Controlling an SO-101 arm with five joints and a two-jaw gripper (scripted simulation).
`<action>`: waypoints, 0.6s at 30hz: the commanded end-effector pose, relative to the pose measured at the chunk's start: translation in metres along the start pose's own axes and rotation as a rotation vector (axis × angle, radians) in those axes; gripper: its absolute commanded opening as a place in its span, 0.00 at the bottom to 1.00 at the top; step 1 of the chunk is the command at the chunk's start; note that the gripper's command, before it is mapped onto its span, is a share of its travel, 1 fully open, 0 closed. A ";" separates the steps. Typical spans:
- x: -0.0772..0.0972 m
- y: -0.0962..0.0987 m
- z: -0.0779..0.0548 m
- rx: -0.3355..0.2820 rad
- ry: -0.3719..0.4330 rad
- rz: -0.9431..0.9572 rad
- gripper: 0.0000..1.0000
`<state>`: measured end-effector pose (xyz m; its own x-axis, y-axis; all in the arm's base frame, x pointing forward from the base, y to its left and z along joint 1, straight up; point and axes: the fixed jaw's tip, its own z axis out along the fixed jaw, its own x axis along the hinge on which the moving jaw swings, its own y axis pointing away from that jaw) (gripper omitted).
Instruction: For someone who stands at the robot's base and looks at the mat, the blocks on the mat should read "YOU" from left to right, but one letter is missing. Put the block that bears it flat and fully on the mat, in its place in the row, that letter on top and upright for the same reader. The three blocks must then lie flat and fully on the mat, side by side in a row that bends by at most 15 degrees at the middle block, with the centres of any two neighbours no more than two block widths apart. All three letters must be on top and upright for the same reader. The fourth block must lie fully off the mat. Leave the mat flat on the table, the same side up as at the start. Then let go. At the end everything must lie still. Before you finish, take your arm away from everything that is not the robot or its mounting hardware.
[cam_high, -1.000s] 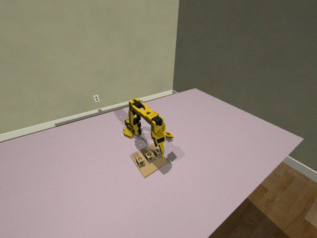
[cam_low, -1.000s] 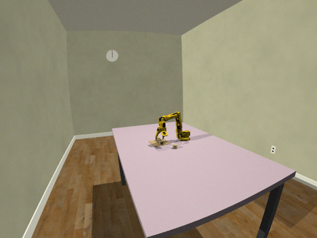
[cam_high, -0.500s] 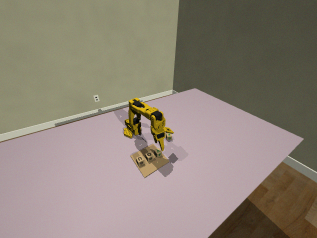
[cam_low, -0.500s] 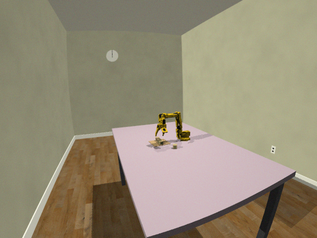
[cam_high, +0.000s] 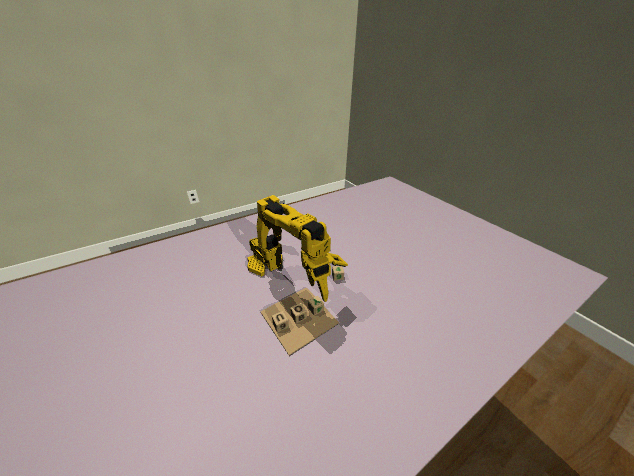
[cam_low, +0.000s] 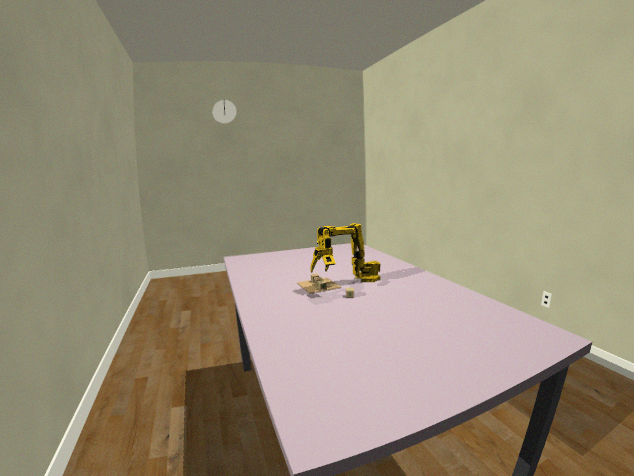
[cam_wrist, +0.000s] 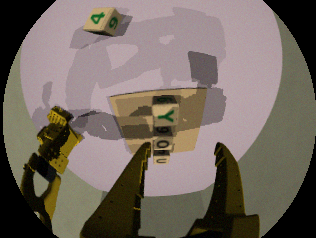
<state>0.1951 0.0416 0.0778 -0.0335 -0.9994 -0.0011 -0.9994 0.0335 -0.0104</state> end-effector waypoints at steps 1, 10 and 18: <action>-0.004 -0.009 -0.021 0.117 -0.031 0.000 0.36; -0.002 -0.008 -0.023 0.126 -0.035 0.041 0.36; 0.002 -0.003 -0.029 0.152 -0.047 0.159 0.36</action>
<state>0.1928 0.0400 0.0867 -0.1473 -0.9890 -0.0152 -0.9879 0.1479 -0.0466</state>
